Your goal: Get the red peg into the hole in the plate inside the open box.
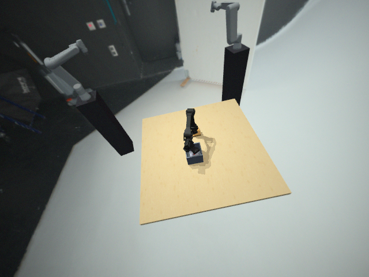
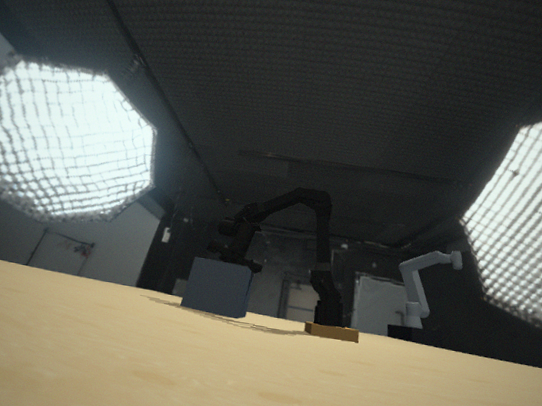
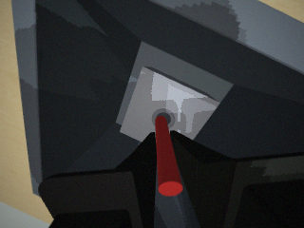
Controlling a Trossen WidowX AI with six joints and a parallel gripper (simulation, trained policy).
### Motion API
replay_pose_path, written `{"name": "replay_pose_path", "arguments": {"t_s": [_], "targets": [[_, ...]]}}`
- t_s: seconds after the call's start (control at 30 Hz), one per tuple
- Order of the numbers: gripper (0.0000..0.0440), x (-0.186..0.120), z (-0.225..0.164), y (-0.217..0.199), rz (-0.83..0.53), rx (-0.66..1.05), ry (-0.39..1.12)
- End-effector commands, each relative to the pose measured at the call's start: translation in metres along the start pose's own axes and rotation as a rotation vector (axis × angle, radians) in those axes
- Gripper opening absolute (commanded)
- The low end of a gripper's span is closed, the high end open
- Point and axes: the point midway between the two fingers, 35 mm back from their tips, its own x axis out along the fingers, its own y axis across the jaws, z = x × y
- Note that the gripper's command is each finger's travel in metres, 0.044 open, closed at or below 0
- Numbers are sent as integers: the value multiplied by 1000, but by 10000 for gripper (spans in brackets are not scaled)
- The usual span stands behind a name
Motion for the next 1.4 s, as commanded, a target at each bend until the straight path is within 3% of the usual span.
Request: {"name": "replay_pose_path", "arguments": {"t_s": [0.0, 0.2, 0.37, 0.87, 1.37], "targets": [[3, 15, -3, -4, -22, -17, 25], [17, 28, -4, -6, -42, -42, 37], [146, 38, -5, -12, -64, -50, 55], [156, 27, 6, -8, -12, -14, 117], [160, 7, 20, 17, 124, -36, 134]]}}
